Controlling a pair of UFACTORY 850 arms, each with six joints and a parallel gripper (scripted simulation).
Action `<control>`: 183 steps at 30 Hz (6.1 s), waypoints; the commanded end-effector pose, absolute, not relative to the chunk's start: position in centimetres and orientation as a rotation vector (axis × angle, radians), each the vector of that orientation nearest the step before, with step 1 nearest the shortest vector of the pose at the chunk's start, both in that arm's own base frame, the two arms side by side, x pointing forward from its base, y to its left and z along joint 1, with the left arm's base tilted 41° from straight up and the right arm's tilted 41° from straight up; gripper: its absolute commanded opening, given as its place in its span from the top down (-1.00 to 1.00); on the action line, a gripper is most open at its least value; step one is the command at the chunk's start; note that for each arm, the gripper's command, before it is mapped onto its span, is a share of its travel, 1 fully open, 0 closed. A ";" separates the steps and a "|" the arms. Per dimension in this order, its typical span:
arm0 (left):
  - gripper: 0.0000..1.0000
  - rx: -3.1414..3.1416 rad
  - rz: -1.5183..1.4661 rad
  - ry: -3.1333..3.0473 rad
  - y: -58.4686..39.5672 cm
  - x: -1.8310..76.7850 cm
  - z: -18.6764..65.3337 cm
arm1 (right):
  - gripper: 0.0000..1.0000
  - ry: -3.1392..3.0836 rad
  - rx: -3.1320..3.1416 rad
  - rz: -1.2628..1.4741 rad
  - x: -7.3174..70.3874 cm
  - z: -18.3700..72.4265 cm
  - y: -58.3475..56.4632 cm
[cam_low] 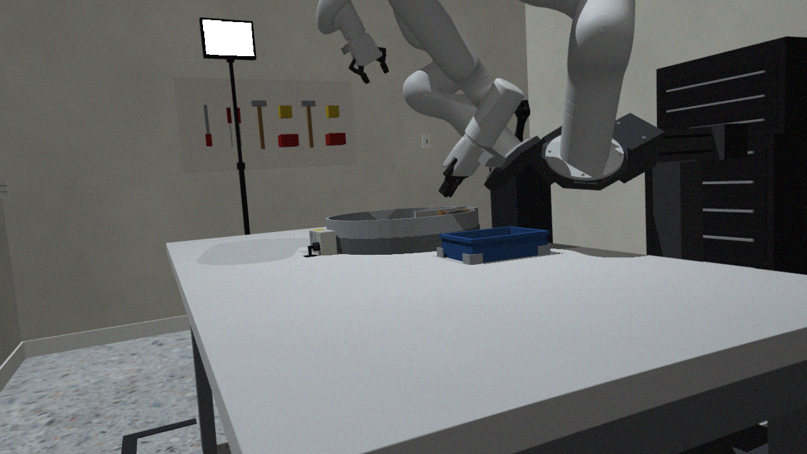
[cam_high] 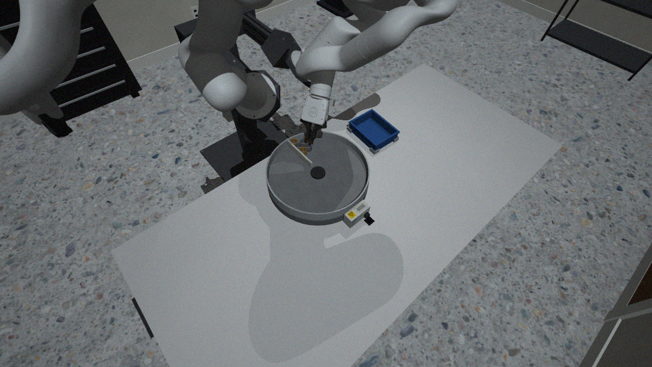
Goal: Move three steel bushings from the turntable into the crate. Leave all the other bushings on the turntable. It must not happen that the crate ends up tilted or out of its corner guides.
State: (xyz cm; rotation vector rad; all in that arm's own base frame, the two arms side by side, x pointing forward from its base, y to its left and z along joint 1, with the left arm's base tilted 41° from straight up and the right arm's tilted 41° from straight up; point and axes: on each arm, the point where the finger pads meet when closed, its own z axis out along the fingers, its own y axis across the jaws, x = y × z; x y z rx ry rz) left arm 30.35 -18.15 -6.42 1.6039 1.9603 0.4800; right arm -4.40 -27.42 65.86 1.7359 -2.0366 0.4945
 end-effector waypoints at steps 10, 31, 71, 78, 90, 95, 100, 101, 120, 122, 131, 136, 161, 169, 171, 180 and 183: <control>0.74 1.466 0.456 1.992 -17.9 30.6 -6.6 | -1.00 -2.035 1.735 0.496 -4.4 65.9 -27.4; 0.74 1.432 0.449 2.000 -17.8 30.6 -6.7 | -1.00 -2.035 1.735 0.496 -4.4 65.9 -27.4; 0.74 1.429 0.454 2.002 -17.9 30.5 -6.8 | -1.00 -2.035 1.735 0.496 -4.4 65.9 -27.4; 0.74 1.429 0.454 2.002 -17.9 30.5 -6.8 | -1.00 -2.035 1.735 0.496 -4.4 65.9 -27.4; 0.74 1.429 0.455 2.002 -16.6 31.4 -8.6 | -1.00 -2.035 1.735 0.496 -4.4 65.9 -27.4; 0.74 1.429 0.455 2.002 -16.6 31.4 -8.6 | -1.00 -2.035 1.735 0.496 -4.4 65.9 -27.4; 0.74 1.429 0.455 2.002 -16.6 31.4 -8.6 | -1.00 -2.035 1.735 0.496 -4.4 65.9 -27.4; 0.74 1.429 0.455 2.002 -16.5 31.4 -8.6 | -1.00 -2.035 1.735 0.496 -4.4 65.9 -27.4; 0.74 1.429 0.455 2.002 -16.2 31.6 -9.1 | -1.00 -2.035 1.735 0.496 -4.4 65.9 -27.4; 0.74 1.429 0.455 2.002 -16.1 31.7 -9.2 | -1.00 -2.035 1.735 0.496 -4.4 65.9 -27.4; 0.74 1.429 0.455 2.002 -15.5 32.1 -10.0 | -1.00 -2.035 1.735 0.496 -4.4 65.9 -27.4; 0.74 1.429 0.455 2.002 -15.5 32.1 -10.1 | -1.00 -2.035 1.735 0.496 -4.4 65.9 -27.4; 1.00 1.429 0.455 2.002 -15.5 32.1 -10.1 | -1.00 -2.035 1.735 0.496 -4.4 65.9 -27.4; 1.00 1.429 0.455 2.002 -15.5 32.1 -10.1 | -1.00 -2.035 1.735 0.496 -4.4 65.9 -27.4; 1.00 1.429 0.455 2.002 -15.5 32.1 -10.1 | -1.00 -2.035 1.735 0.496 -4.4 65.9 -27.4; 1.00 1.429 0.455 2.002 -15.5 32.1 -10.1 | -1.00 -2.035 1.735 0.496 -4.4 65.9 -27.4; 1.00 1.429 0.455 2.002 -15.5 32.1 -10.1 | -1.00 -2.035 1.735 0.496 -4.4 65.9 -27.4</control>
